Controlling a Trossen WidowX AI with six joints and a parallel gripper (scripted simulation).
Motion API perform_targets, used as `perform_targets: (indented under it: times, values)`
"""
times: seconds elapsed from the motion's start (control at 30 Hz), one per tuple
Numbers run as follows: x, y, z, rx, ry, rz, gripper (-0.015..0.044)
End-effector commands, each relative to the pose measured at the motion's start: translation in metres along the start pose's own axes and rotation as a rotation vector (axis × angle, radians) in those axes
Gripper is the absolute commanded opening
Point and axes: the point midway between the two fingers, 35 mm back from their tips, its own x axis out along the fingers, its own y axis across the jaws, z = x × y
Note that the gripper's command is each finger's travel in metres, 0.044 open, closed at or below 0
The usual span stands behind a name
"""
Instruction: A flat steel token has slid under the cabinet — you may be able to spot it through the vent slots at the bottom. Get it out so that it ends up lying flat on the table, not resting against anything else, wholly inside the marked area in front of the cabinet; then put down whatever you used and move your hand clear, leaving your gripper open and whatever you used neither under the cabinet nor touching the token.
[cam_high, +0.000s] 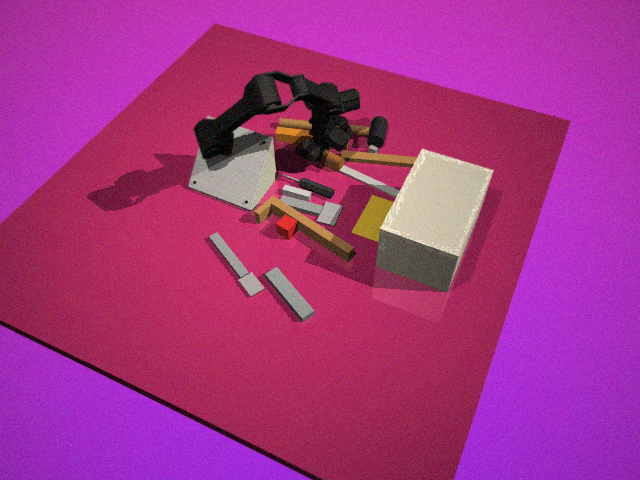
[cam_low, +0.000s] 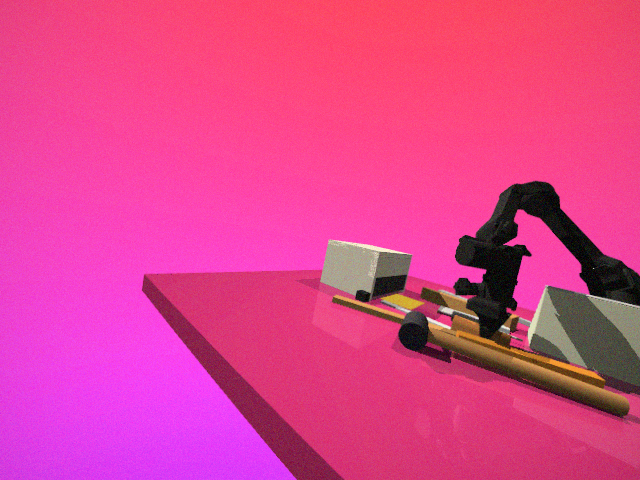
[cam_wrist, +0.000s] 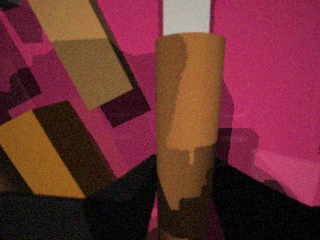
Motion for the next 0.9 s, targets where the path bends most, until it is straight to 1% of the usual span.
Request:
perform_targets:
  times: [0.0, 0.2, 0.23, 0.37, 0.47, 0.87]
  values:
    - [-0.0007, 0.0022, -0.0005, -0.001, -0.001, 0.001, 0.0026]
    - [-0.0001, 0.0008, -0.0007, -0.001, 0.001, 0.0, 0.0184]
    - [-0.0001, 0.0008, -0.0007, -0.001, 0.001, 0.0, 0.02]
    - [-0.0001, 0.0009, -0.0007, 0.0, 0.001, 0.0, 0.02]
    - [-0.0001, 0.0009, -0.0007, 0.0, 0.001, 0.0, 0.027]
    - [0.0017, 0.0011, -0.0013, 0.0, -0.002, 0.002, 0.027]
